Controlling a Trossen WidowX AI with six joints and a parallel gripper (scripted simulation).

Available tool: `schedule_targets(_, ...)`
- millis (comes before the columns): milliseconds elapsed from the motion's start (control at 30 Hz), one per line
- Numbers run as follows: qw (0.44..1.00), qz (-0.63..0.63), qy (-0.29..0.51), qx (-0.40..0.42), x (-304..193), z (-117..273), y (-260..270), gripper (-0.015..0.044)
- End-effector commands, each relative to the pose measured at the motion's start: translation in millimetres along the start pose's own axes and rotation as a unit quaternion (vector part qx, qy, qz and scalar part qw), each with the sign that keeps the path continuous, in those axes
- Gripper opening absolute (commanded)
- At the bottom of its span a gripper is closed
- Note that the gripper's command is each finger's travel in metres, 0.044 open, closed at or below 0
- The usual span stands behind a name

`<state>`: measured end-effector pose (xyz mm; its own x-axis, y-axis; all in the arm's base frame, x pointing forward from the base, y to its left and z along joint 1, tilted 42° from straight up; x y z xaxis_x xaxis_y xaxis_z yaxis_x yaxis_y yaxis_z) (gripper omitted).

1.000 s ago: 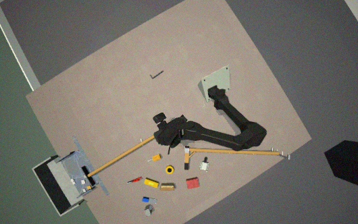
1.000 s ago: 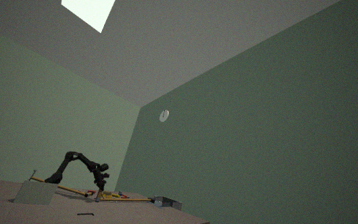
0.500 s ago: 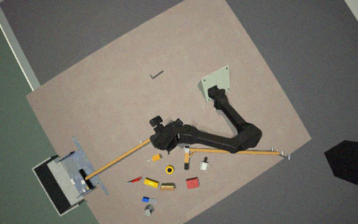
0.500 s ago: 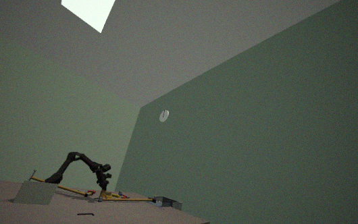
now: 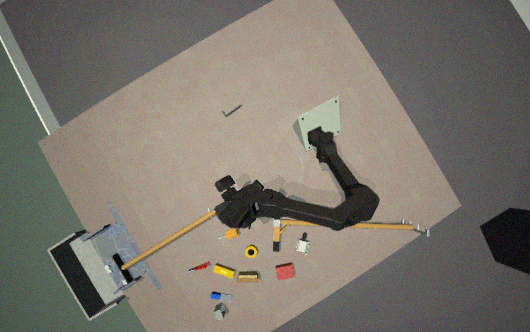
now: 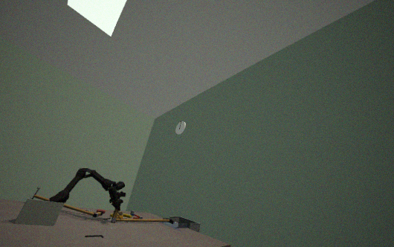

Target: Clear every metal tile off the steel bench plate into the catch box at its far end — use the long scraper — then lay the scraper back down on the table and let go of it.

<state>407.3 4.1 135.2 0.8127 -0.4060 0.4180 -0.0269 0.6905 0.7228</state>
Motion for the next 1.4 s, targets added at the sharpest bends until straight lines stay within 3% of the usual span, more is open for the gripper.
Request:
schedule_targets(0,1.0,0.003,-0.008,0.0,11.4,-0.8,2.1,0.0)
schedule_targets(1367,1.0,0.004,-0.01,0.001,63.6,-41.9,2.9,0.0)
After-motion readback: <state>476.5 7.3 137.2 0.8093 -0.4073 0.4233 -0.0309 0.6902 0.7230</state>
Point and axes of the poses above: the point midway between the two fingers, 35 mm back from their tips, its own z axis back along the fingers, its own y axis across the jaws, x = y × z, the point moved 4 cm from there along z, back along the fingers, and after that the axes turned 6 degrees about -z, right-handed, at the moved point
